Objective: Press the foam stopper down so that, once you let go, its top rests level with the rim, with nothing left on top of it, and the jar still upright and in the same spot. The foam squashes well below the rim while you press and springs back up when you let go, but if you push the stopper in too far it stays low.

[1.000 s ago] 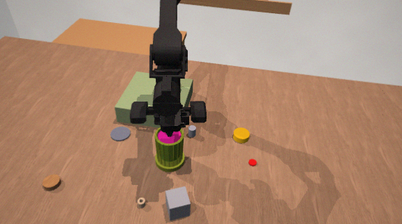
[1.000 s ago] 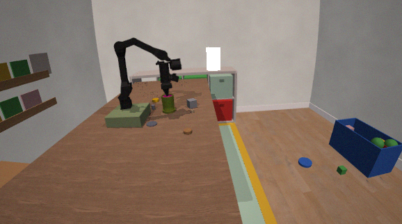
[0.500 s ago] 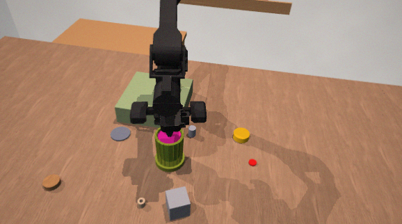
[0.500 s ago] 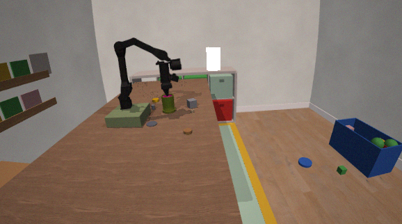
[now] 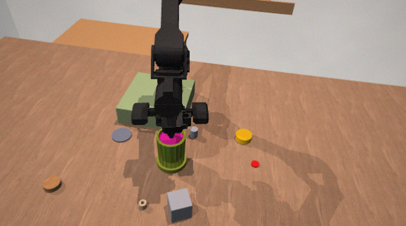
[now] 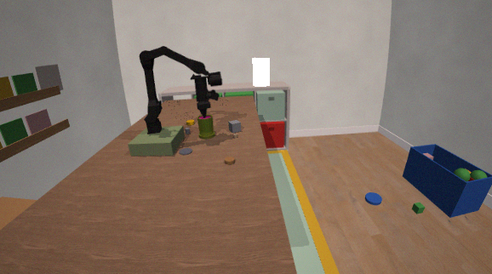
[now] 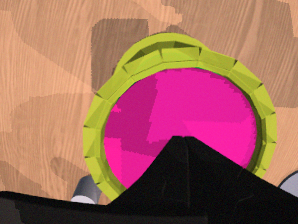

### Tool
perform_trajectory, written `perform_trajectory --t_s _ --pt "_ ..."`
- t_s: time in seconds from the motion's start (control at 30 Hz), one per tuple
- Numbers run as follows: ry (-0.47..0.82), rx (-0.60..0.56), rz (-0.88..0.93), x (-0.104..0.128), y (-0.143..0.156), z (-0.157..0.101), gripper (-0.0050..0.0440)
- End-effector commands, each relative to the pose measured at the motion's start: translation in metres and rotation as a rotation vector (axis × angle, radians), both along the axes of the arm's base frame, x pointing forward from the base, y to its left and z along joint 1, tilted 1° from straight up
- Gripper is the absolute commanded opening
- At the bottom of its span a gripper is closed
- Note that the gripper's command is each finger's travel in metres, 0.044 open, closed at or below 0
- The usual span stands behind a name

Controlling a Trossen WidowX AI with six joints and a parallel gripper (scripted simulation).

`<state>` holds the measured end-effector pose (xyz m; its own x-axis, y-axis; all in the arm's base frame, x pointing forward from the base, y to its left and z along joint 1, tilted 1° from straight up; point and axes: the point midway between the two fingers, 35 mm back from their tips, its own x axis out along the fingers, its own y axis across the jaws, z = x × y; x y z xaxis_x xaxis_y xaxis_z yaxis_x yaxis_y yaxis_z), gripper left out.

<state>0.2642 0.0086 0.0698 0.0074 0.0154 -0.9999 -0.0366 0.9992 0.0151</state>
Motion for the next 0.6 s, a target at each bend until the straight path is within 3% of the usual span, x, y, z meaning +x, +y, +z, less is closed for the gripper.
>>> perform_trajectory --t_s 0.0,0.57 --pt "0.0 -0.003 -0.002 -0.001 -0.0003 -0.001 0.0" --pt "0.0 -0.003 -0.002 -0.0024 -0.0003 -0.003 0.0"
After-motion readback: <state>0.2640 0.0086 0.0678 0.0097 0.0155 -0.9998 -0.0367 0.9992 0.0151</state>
